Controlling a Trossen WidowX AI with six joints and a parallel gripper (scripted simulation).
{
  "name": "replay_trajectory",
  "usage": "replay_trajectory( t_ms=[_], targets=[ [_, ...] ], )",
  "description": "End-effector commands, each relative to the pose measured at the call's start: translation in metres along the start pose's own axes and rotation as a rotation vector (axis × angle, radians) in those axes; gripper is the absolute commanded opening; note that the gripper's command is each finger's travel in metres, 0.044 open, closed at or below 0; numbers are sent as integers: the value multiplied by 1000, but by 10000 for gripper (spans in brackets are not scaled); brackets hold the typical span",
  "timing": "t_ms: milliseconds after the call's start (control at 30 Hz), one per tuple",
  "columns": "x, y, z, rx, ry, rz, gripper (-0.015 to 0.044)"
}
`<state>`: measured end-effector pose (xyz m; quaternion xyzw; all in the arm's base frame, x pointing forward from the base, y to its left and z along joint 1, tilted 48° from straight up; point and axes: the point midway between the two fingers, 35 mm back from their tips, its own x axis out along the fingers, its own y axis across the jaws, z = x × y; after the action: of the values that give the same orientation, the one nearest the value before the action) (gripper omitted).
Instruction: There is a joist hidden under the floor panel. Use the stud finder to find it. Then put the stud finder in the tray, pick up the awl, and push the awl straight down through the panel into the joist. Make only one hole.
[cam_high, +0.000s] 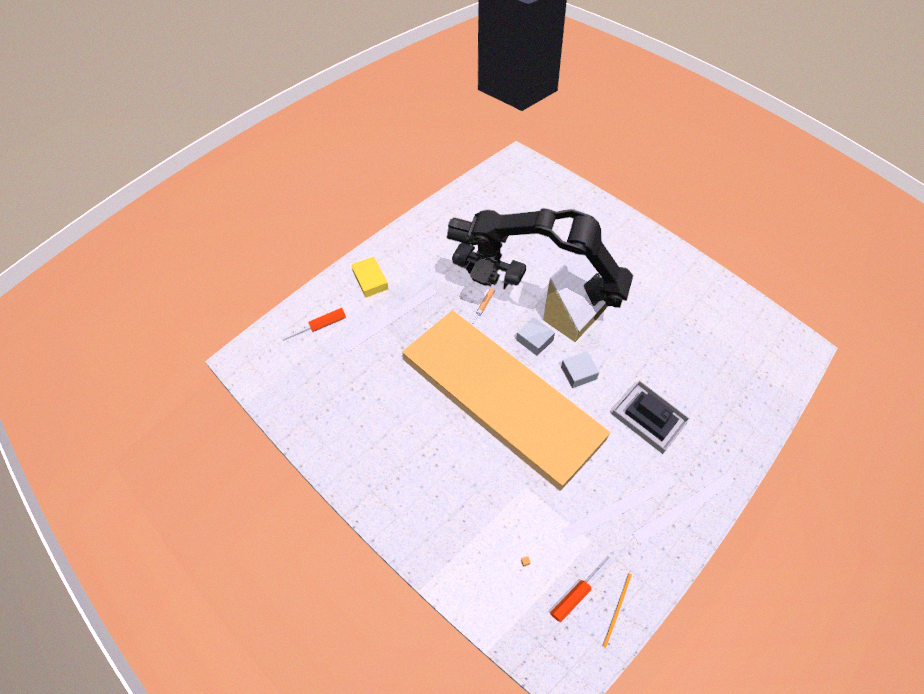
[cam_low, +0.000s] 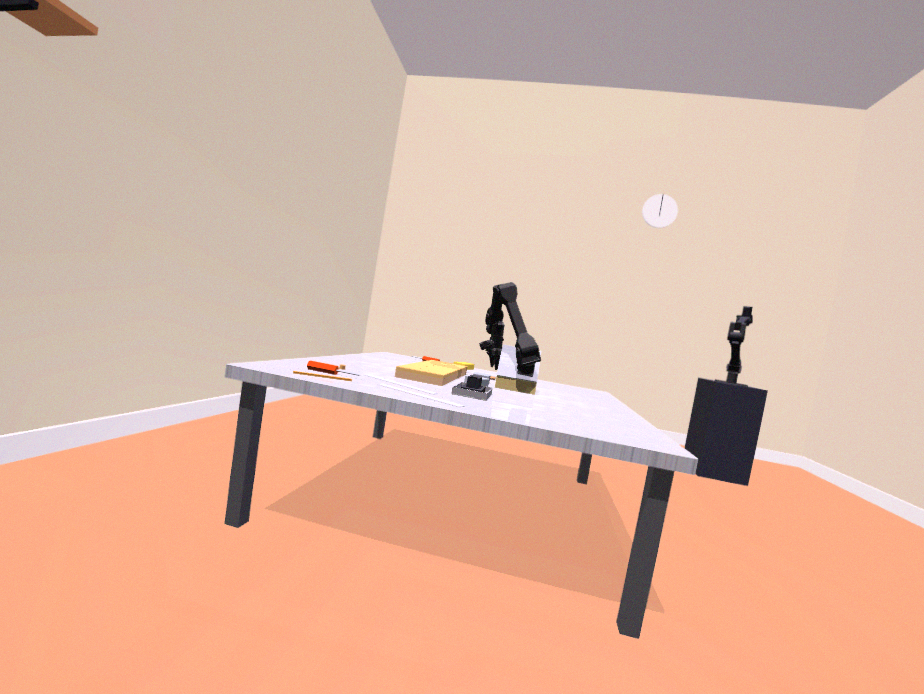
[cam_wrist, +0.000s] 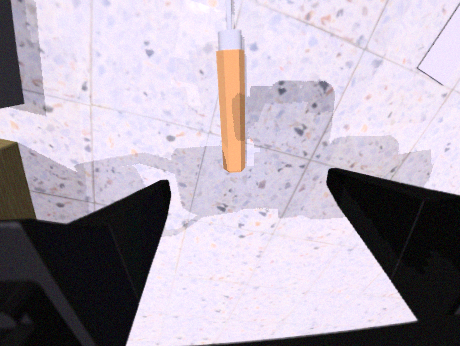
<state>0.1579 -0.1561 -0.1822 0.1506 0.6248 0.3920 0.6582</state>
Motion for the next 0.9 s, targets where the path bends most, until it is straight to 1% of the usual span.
replay_trajectory(
  t_ms=[0,867],
  targets=[
    [9,4,0,6,0,12,440],
    [50,5,3,5,-1,14,440]
  ],
)
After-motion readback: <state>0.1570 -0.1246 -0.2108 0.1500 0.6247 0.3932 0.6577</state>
